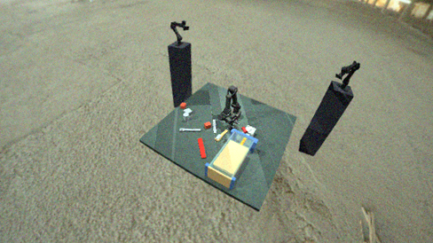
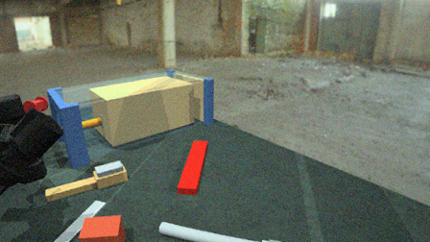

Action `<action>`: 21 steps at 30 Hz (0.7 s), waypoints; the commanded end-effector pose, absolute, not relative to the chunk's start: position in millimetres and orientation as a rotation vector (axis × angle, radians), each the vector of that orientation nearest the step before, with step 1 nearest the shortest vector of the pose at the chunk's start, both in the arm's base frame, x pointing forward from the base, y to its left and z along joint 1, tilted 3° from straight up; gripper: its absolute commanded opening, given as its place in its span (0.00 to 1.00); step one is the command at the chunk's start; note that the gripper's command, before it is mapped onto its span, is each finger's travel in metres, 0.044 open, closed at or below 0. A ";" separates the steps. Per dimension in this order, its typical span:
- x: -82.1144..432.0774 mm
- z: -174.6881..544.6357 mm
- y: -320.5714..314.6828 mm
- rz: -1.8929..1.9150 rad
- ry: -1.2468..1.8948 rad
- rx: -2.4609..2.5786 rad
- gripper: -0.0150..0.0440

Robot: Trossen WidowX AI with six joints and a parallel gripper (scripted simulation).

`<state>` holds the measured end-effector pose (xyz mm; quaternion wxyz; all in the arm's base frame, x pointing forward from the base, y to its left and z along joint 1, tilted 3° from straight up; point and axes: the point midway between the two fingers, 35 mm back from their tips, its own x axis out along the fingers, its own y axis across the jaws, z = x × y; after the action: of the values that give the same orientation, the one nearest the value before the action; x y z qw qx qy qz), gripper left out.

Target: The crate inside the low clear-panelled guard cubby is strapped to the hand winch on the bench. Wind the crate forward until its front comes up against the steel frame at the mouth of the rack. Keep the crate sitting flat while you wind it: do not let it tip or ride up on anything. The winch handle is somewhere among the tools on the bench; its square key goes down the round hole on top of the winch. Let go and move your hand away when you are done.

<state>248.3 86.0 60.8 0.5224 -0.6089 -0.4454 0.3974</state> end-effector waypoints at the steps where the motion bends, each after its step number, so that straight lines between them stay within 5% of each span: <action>1: 241.0 63.6 84.1 0.946 -1.059 -1.436 0.66; 21: 245.0 91.3 83.4 0.950 -1.056 -1.436 0.66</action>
<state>240.4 85.2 72.5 0.5390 -0.5968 -0.4366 0.4034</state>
